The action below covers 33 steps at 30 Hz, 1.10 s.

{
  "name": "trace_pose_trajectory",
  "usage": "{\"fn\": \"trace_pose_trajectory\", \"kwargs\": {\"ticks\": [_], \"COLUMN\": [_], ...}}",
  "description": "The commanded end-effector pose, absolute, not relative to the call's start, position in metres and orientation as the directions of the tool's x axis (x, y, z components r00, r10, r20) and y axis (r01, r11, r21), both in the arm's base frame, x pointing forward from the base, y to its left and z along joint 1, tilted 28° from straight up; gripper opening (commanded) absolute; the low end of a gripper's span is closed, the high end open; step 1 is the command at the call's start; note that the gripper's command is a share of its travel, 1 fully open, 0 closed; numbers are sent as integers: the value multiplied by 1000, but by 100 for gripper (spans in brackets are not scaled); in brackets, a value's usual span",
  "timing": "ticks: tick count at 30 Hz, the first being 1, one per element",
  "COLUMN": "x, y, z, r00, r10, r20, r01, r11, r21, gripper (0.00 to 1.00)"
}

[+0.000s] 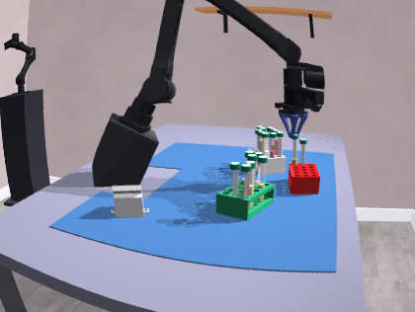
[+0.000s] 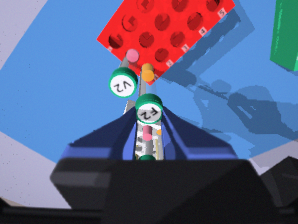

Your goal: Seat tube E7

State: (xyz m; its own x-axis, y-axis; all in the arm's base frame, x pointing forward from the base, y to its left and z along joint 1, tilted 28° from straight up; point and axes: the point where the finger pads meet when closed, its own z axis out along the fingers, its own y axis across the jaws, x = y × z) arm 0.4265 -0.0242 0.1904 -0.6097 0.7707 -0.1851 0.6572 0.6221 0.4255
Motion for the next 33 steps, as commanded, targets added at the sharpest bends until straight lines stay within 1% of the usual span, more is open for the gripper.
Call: {"fn": "trace_pose_trajectory", "kwargs": {"ticks": [1,8,33], "x": [439,444,449], "y": [-23,-24,-23], "z": [230,220,222], "r00": [-596,-602,-604], "r10": [770,771,770], "r20": [-229,-208,-208], "r01": [628,641,640], "r11": [624,622,623], "r21": [465,449,450], "gripper": [0,0,0]}}
